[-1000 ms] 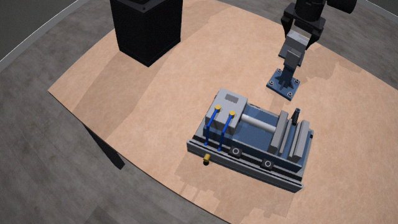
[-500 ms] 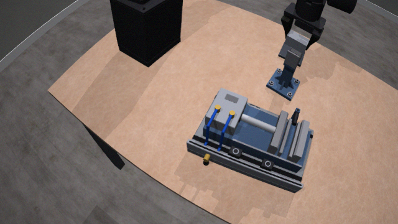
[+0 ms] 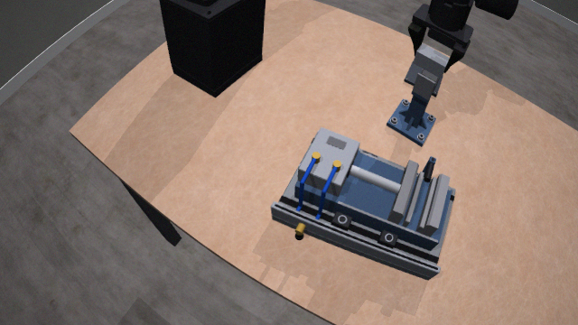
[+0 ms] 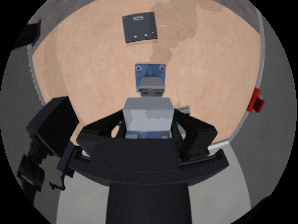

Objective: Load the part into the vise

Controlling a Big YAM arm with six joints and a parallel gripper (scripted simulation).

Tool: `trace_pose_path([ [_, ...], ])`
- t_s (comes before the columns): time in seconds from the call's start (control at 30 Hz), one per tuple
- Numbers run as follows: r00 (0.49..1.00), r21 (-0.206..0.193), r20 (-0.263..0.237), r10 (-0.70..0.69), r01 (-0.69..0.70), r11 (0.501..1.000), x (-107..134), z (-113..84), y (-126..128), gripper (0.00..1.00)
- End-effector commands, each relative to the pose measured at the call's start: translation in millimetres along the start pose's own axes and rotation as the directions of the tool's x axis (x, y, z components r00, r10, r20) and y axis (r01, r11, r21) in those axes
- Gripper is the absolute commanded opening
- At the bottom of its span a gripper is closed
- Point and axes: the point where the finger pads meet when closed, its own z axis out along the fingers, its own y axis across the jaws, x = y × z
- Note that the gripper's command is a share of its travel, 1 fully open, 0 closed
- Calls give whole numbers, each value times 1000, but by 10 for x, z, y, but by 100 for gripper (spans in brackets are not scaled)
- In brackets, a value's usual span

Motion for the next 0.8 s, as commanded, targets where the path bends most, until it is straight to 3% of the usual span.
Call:
trace_pose_path([
  [0.0,1000,35,7,0,0,999,-106,-108,-208,0],
  [0.77,1000,42,9,0,0,999,-110,-154,-219,0],
])
